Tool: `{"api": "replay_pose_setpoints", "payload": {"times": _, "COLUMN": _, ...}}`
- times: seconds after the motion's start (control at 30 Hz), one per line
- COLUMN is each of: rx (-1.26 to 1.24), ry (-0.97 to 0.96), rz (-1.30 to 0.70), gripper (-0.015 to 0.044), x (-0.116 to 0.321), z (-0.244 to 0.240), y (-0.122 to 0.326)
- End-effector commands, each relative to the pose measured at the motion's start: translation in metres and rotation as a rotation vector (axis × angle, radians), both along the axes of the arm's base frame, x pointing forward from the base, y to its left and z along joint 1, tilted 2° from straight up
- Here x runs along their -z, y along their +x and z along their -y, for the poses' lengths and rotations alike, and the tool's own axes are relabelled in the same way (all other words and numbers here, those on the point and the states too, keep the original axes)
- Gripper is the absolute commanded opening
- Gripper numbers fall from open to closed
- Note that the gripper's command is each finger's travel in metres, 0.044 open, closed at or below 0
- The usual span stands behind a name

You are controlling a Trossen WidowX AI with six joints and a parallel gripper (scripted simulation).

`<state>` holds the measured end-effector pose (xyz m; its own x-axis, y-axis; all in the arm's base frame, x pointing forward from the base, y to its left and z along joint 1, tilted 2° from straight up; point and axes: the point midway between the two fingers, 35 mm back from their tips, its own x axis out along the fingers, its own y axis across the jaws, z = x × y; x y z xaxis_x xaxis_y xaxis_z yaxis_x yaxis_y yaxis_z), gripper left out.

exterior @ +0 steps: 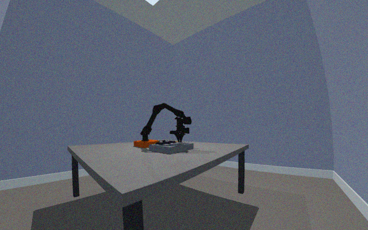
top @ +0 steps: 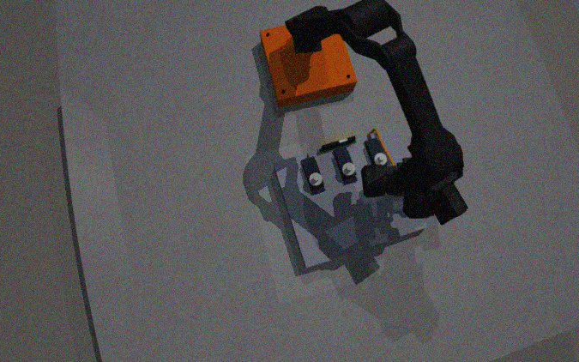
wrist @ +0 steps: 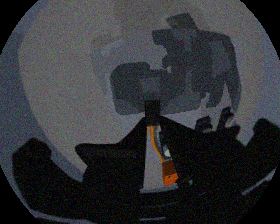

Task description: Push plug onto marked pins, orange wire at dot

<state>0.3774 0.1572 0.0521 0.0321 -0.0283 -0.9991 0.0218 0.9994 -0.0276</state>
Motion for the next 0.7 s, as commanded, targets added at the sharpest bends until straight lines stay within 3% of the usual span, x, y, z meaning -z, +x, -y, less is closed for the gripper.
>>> {"api": "replay_pose_setpoints", "payload": {"times": 0.0, "rx": 0.005, "ry": 0.005, "rz": 0.018, "gripper": 0.0, "x": -0.027, "z": -0.002, "y": 0.002}}
{"api": "replay_pose_setpoints", "payload": {"times": 0.13, "rx": 0.005, "ry": 0.005, "rz": 0.017, "gripper": 0.0, "x": -0.048, "z": -0.002, "y": 0.0}}
{"api": "replay_pose_setpoints", "payload": {"times": 0.67, "rx": -0.032, "ry": 0.001, "rz": 0.014, "gripper": 0.0, "x": -0.06, "z": 0.024, "y": -0.028}}
